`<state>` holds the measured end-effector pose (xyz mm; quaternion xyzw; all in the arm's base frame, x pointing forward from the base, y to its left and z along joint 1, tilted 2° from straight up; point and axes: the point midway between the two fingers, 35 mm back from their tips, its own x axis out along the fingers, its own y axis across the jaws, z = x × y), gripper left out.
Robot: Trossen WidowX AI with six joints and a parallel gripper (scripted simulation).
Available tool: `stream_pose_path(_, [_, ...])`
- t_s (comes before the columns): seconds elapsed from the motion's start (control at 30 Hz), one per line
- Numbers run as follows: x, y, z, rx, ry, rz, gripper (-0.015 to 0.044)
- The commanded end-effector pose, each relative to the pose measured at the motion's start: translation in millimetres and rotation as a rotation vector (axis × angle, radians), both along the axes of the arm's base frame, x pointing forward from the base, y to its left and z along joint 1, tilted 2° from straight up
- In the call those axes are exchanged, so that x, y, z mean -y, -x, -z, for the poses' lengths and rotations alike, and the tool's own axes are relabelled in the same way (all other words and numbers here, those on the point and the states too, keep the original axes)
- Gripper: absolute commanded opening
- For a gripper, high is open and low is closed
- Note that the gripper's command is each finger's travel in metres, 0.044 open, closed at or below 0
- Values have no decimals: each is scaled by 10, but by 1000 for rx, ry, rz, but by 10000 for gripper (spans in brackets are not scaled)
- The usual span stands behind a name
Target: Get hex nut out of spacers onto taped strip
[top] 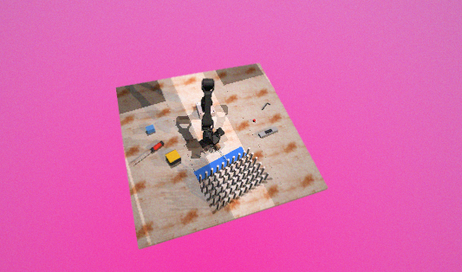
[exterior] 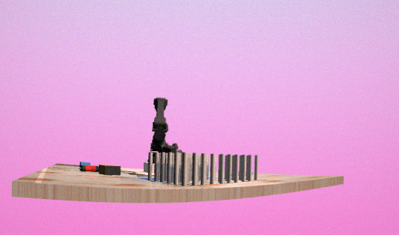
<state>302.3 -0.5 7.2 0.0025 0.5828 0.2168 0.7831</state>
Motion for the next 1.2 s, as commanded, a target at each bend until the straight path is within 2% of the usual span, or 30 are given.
stream_pose_path(0.0, [4,31,-4,2,-2,-2,0])
stream_pose_path(1.17, [92,275,18,0,0,-2,0])
